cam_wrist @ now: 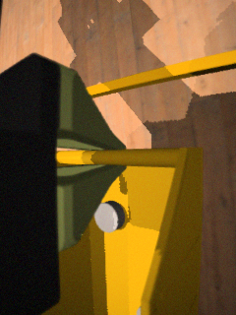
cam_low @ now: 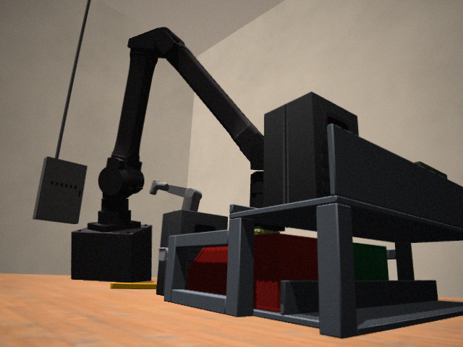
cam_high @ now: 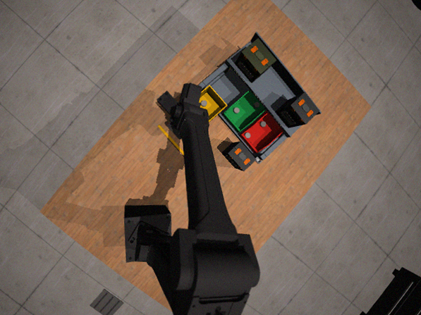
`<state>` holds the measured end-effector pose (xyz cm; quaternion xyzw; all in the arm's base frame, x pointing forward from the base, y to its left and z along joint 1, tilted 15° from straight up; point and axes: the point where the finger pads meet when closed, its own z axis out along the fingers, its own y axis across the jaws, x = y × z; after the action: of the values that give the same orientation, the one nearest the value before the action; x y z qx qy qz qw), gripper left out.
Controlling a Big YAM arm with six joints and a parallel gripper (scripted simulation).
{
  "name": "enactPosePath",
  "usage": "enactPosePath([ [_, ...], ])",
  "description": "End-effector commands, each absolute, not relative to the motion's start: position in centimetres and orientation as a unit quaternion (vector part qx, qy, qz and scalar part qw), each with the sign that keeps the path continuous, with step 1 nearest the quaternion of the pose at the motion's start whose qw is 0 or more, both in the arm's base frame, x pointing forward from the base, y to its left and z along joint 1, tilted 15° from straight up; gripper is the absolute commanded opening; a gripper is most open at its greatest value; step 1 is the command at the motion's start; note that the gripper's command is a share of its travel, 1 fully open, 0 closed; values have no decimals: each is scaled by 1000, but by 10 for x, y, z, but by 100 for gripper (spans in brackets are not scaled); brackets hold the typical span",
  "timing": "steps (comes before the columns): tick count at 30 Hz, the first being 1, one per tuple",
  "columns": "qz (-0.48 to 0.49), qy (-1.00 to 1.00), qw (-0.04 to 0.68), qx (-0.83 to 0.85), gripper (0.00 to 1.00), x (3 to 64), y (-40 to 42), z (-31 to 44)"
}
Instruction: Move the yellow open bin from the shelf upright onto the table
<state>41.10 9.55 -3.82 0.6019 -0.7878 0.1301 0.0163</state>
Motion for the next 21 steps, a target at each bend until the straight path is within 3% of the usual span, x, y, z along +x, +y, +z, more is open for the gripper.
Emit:
enactPosePath([
  [1,141,-788,-6,599,0,416,104,-26],
  [21,141,-788,-8,599,0,416,105,-26],
])
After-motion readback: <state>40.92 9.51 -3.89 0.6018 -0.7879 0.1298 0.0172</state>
